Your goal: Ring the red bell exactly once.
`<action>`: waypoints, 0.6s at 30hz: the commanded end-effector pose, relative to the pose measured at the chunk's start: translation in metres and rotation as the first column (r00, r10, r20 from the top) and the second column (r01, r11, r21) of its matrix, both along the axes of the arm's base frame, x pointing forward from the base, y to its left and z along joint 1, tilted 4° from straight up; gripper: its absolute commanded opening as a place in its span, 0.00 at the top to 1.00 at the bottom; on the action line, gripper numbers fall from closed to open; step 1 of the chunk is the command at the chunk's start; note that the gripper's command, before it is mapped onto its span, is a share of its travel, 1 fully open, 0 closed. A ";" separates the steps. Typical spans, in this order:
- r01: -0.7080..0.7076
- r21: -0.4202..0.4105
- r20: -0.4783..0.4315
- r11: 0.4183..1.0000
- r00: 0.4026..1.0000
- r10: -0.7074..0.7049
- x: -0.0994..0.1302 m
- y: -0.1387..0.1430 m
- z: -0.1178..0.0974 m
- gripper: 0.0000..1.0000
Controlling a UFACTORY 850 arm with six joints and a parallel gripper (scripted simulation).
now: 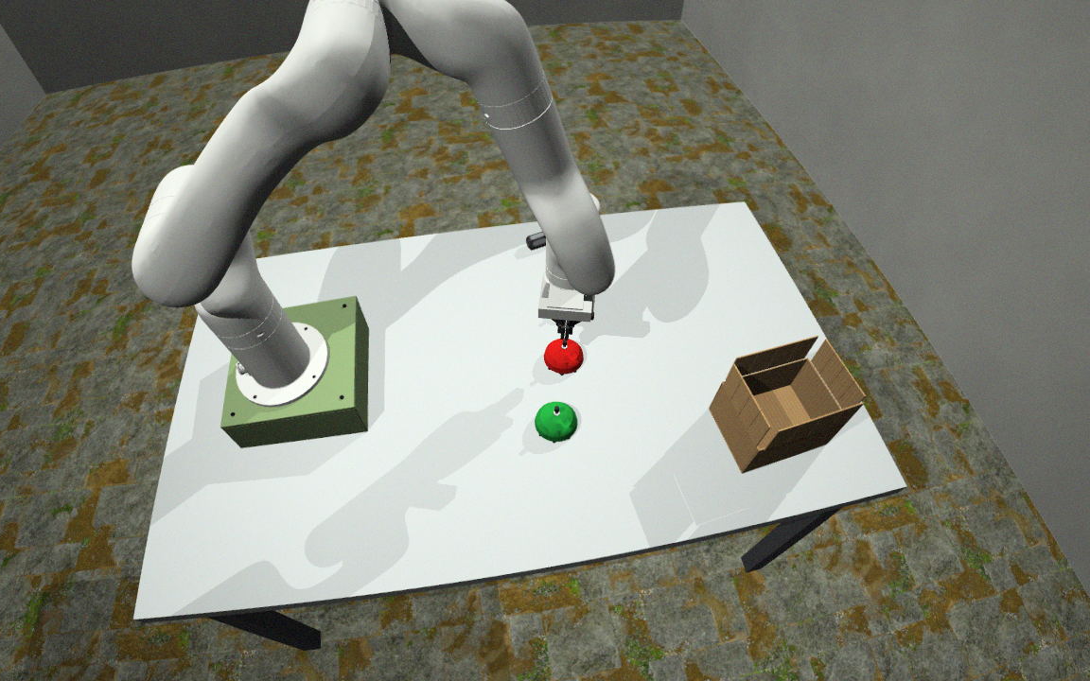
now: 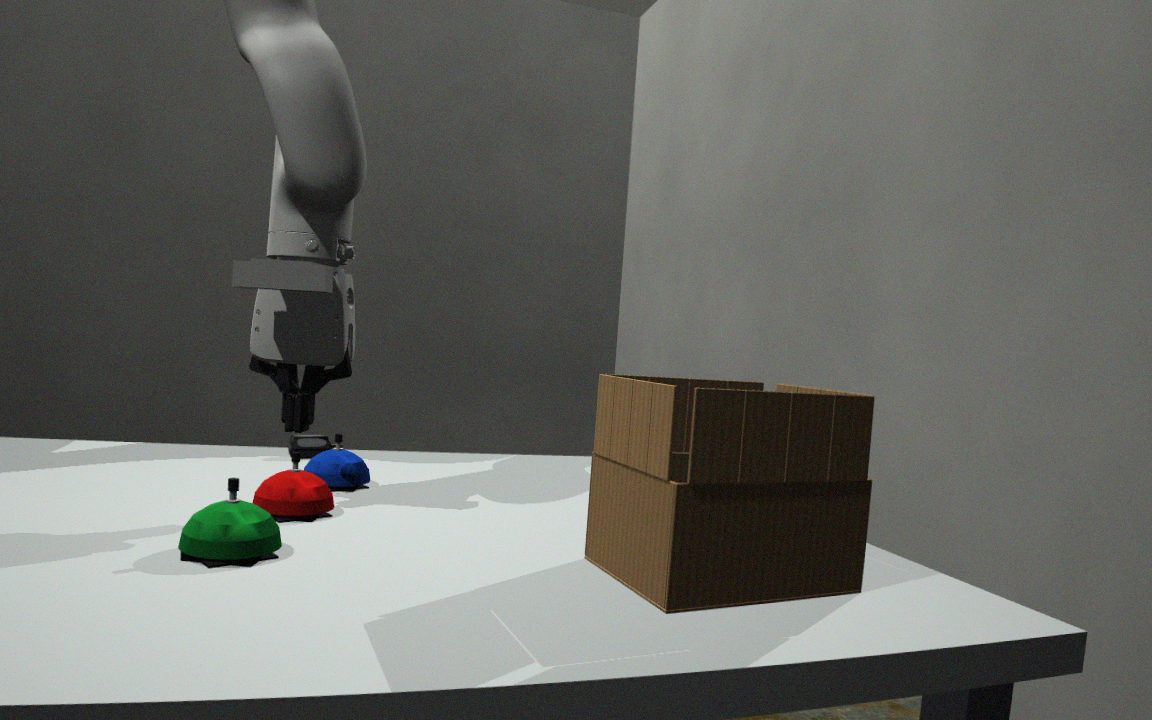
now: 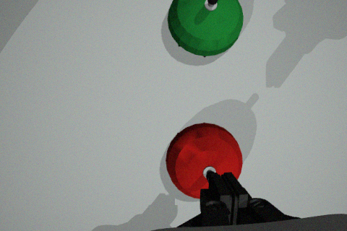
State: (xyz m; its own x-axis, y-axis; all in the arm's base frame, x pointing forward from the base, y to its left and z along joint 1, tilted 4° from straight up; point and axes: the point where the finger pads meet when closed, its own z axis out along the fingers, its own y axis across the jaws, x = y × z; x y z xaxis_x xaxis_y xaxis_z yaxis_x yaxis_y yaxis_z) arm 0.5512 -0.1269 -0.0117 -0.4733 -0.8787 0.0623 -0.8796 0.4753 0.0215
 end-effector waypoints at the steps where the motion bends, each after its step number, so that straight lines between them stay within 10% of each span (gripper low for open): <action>1: 0.000 -0.001 0.002 1.000 1.000 0.000 0.001 -0.001 -0.006 1.00; 18: 0.000 -0.001 0.002 1.000 1.000 0.000 0.001 -0.001 -0.015 1.00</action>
State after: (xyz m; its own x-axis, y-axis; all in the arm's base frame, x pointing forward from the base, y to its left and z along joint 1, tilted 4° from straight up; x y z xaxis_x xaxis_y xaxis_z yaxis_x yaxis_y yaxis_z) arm 0.5509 -0.1276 -0.0270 -0.4733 -0.8787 0.0624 -0.8796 0.4753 0.0215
